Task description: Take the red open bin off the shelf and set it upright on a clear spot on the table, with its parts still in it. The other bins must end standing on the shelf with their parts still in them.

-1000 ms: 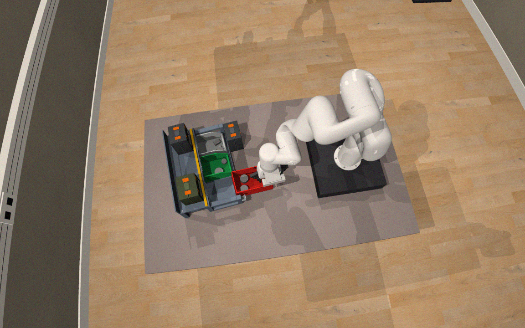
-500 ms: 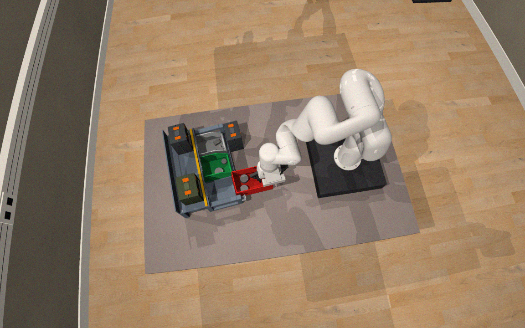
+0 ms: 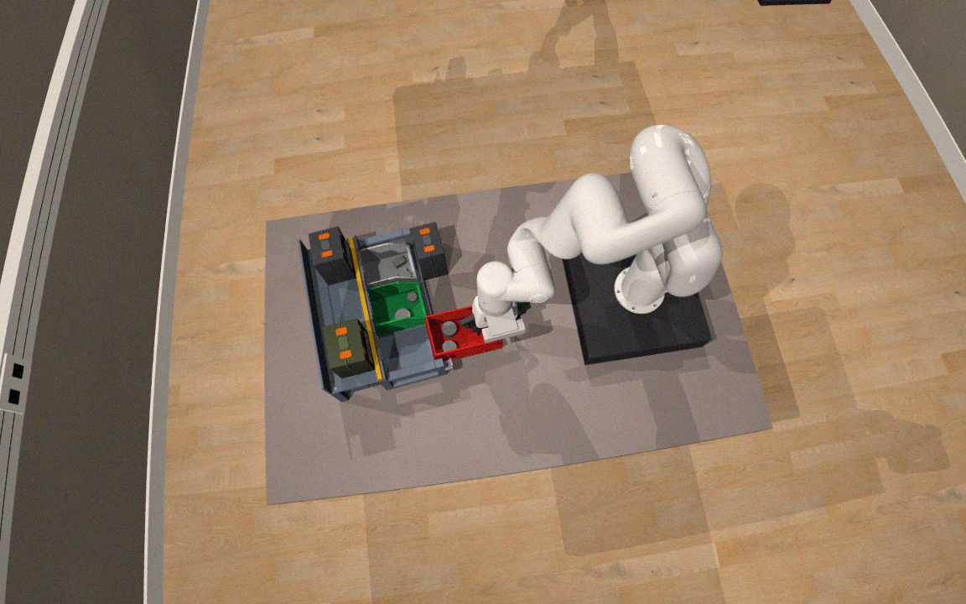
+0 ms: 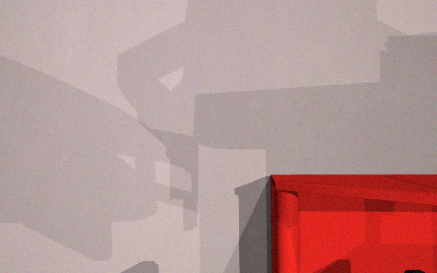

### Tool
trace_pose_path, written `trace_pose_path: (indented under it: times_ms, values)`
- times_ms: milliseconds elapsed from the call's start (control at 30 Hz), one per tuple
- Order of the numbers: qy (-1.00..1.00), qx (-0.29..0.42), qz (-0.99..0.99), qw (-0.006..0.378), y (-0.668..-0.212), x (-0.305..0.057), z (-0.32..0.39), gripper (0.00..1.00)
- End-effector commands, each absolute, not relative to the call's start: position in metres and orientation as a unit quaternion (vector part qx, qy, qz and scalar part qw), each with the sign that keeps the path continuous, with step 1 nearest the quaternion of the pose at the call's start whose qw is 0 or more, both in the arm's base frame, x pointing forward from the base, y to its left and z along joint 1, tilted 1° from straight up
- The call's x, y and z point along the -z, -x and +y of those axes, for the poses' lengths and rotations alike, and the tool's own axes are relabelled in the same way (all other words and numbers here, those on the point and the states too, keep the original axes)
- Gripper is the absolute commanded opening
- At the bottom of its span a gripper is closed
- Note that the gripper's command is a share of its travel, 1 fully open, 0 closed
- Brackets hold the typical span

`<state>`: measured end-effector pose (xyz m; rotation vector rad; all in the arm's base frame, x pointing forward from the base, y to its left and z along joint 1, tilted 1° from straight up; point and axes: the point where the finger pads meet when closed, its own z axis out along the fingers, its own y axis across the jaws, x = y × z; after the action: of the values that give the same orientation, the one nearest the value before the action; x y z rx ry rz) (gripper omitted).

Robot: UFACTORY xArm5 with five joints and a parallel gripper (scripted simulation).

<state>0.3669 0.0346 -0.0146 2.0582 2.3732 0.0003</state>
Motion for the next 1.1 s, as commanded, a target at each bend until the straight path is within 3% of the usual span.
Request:
trace_pose_path:
  times_ms: [0,900,933,1067]
  values:
    - [-0.655,0.002,0.755,0.005,-0.368,0.006,0.035,1.0]
    - [-0.655,0.002,0.755,0.005,-0.368,-0.049,0.035,1.0]
    - [-0.655,-0.002,0.755,0.002,-0.369,-0.048,0.035,0.34]
    - [-0.655,-0.002,0.755,0.002,-0.369,-0.048,0.035,0.34]
